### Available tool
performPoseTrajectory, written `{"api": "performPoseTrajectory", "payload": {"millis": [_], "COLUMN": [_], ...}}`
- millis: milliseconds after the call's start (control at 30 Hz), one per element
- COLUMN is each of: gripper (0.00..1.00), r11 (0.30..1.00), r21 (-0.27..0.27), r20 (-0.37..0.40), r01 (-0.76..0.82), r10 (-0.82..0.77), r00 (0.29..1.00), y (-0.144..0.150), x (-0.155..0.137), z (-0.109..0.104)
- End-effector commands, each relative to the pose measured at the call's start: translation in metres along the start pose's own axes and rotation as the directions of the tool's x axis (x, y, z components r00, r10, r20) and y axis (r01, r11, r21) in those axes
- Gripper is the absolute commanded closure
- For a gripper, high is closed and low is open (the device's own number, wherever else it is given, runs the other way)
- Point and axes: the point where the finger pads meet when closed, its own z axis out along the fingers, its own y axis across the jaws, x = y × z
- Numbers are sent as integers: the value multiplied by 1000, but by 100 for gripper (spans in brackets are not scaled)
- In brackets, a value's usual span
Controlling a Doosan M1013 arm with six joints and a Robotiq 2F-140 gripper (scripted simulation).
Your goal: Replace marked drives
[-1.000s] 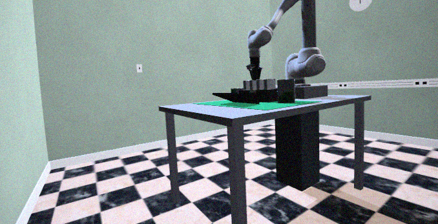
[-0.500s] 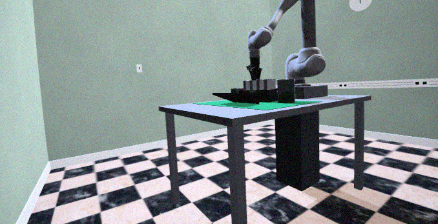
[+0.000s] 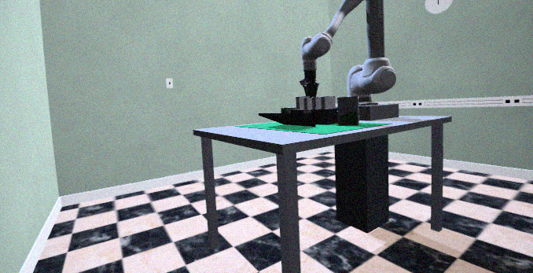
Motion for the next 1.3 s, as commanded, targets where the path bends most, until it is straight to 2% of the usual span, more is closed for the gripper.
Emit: {"api": "performPoseTrajectory", "payload": {"millis": [0, 967, 1267], "gripper": [90, 90, 90], "r11": [1000, 1000, 1000], "r21": [0, 0, 0], "r20": [-1, -1, -1], "r01": [0, 0, 0], "r10": [0, 0, 0], "r00": [1000, 1000, 1000], "y": [0, 0, 0], "x": [0, 0, 0], "z": [0, -6, -18]}}
